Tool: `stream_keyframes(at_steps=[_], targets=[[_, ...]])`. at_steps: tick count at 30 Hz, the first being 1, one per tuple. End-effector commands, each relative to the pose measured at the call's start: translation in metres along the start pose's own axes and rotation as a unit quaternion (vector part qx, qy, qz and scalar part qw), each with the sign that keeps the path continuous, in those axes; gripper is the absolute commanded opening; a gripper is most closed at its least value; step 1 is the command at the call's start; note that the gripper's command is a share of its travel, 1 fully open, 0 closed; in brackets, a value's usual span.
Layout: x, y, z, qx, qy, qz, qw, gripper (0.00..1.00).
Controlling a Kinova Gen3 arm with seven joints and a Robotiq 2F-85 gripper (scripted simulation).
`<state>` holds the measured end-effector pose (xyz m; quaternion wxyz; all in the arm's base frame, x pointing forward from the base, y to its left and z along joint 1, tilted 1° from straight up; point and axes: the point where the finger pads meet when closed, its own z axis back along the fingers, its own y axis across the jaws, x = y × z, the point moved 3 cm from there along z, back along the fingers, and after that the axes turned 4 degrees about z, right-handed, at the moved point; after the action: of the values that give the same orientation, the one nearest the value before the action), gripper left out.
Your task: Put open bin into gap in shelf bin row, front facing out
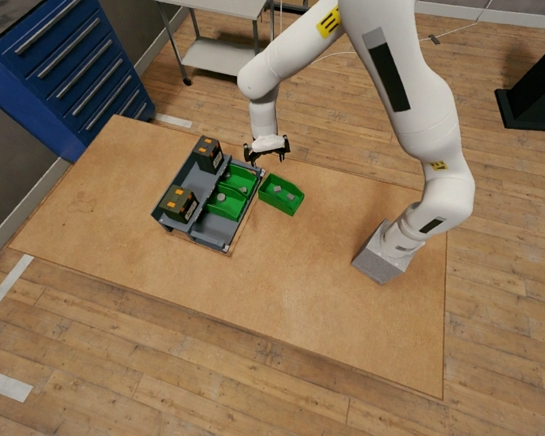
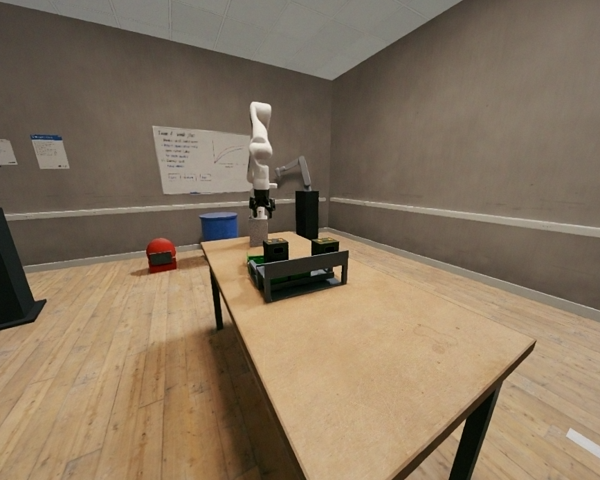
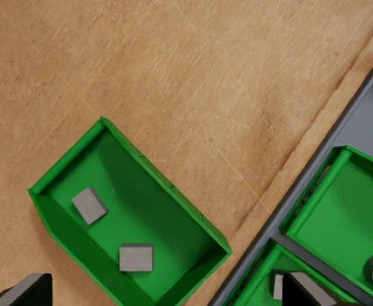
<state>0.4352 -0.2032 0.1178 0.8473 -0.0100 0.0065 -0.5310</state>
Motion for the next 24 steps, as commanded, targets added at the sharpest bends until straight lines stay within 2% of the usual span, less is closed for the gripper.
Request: stream_keyframes(at_steps=[1, 9, 14, 24], targets=[[-0.007, 0.000, -0.003, 0.006, -0.007, -0.022, 1.000, 1.00], [-0.007, 0.000, -0.003, 0.006, -0.007, -0.022, 1.000, 1.00], [-0.052, 0.001, -0.022, 0.032, 0.005, -0.148, 0.988, 1.00], [-0.052, 0.001, -0.022, 0.032, 0.005, -0.148, 0.988, 1.00]])
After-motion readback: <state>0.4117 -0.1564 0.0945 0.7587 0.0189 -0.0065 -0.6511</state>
